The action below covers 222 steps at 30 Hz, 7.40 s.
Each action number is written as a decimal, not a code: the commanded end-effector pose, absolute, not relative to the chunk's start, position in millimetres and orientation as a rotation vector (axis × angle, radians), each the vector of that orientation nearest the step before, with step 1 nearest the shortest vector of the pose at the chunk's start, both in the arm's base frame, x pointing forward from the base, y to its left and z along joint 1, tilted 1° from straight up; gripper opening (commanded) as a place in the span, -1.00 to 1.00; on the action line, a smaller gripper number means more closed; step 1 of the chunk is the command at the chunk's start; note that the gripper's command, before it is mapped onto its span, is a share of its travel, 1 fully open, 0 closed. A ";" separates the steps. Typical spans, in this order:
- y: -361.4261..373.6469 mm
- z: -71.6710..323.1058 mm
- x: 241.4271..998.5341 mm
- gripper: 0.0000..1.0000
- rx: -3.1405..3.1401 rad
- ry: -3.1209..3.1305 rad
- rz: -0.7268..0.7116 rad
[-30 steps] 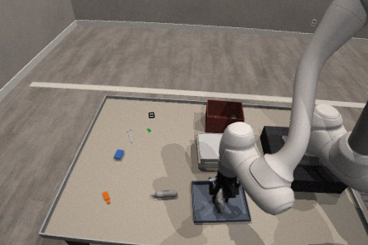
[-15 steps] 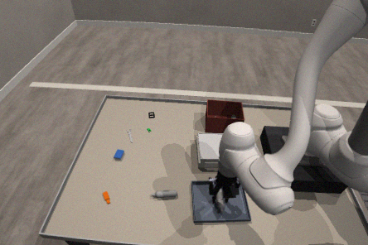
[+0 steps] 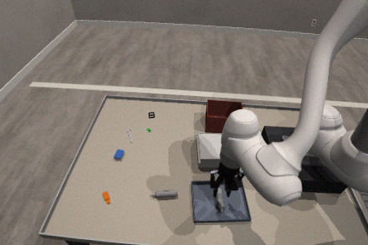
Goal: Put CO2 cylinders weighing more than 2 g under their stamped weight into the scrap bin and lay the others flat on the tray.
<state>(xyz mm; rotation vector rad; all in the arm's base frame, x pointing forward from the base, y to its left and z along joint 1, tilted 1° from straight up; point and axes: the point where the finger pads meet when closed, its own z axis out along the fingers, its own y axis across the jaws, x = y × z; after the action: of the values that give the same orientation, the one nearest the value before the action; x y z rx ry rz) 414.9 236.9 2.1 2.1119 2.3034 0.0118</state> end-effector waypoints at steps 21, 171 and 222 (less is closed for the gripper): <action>238.6 116.0 417.5 -0.22 2.154 2.272 0.006; 17.8 120.9 498.4 -0.80 2.836 -1.353 -0.003; -32.7 10.9 436.9 -0.80 2.303 -2.143 0.026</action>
<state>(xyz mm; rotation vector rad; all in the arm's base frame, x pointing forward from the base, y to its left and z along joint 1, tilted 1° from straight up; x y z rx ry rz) 435.0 -31.2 13.7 -2.3019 2.1327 -0.0167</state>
